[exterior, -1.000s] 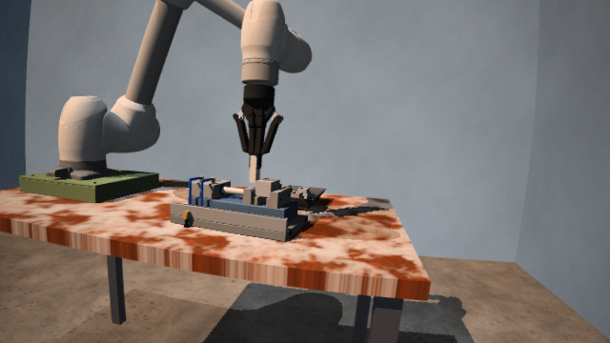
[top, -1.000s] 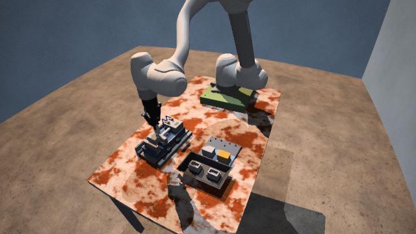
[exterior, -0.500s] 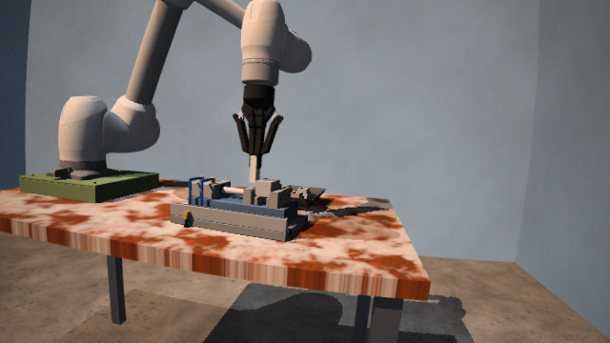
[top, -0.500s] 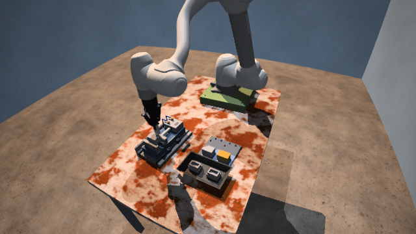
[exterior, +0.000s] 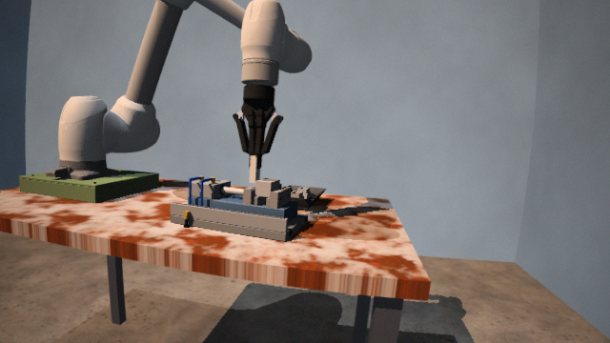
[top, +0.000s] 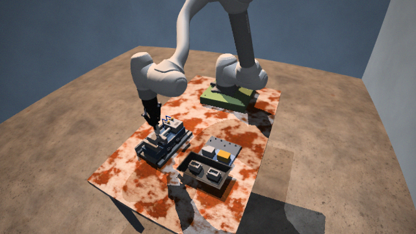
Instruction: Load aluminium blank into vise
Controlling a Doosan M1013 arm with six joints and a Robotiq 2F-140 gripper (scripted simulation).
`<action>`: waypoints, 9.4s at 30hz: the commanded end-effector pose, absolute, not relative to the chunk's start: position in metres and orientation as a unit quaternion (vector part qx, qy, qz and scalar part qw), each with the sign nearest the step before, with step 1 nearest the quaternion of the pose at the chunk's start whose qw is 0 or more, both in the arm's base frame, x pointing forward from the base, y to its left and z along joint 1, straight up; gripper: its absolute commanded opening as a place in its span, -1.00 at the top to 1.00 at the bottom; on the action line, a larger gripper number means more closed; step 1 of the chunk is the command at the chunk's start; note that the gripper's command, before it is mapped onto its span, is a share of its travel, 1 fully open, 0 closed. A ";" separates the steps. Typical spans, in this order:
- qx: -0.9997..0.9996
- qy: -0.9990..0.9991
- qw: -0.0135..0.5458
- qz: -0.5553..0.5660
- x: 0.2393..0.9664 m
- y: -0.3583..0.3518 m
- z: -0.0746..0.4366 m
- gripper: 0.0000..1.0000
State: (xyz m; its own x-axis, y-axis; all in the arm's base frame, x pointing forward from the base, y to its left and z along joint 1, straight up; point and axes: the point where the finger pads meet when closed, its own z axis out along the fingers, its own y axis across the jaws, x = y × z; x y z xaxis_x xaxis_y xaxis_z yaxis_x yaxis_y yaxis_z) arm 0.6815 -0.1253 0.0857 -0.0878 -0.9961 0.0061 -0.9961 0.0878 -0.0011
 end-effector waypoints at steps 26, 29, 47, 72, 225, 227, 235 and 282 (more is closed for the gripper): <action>0.675 -0.738 0.003 0.001 0.683 -0.128 0.082 1.00; 0.675 -0.738 0.003 0.001 0.683 -0.128 0.082 1.00; 0.675 -0.738 0.003 0.001 0.688 -0.129 0.082 1.00; 0.675 -0.738 0.003 0.001 0.693 -0.129 0.082 1.00; 0.675 -0.738 0.003 0.001 0.680 -0.128 0.160 1.00; 0.675 -0.738 0.003 0.001 0.680 -0.128 0.160 1.00; 0.675 -0.738 0.003 0.001 0.680 -0.128 0.160 1.00; 0.999 -0.054 0.003 -0.001 0.716 -0.173 0.160 1.00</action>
